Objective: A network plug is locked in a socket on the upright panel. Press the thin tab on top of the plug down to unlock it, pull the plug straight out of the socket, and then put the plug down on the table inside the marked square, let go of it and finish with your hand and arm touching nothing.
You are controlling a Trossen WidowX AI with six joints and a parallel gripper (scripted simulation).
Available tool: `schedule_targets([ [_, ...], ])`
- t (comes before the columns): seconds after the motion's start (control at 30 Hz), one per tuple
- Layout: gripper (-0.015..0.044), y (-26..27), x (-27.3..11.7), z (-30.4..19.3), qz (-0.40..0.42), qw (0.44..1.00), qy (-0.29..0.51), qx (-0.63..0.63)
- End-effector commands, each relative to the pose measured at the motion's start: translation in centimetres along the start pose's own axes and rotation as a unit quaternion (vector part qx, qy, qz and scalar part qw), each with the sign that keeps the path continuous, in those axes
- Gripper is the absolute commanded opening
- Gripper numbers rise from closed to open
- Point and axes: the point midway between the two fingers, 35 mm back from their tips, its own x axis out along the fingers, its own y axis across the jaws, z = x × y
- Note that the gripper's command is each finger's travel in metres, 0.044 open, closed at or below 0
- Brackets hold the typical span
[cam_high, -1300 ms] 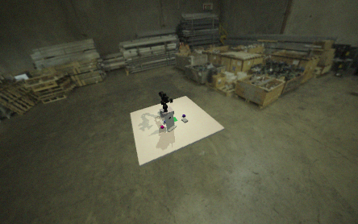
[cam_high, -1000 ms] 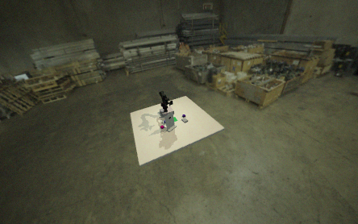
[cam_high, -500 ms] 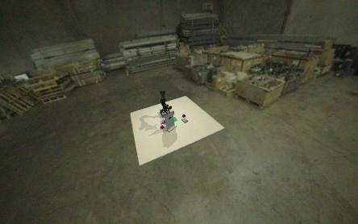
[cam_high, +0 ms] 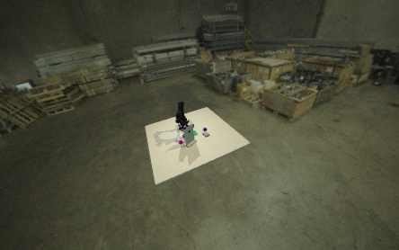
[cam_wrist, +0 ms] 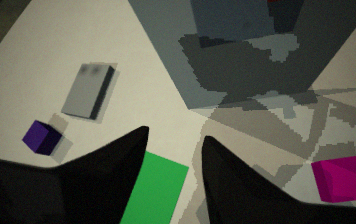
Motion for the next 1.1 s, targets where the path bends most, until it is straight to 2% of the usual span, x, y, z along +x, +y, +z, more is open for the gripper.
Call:
schedule_targets([
  [0.0,0.0156,-0.2,0.0,-1.1,0.046,0.998,0.016,0.040],
  [0.5,0.0156,-0.9,-1.6,-2.9,0.211,0.953,0.003,0.219],
  [1.07,0.0156,-5.7,-5.2,-1.4,0.320,0.827,-0.136,0.442],
])
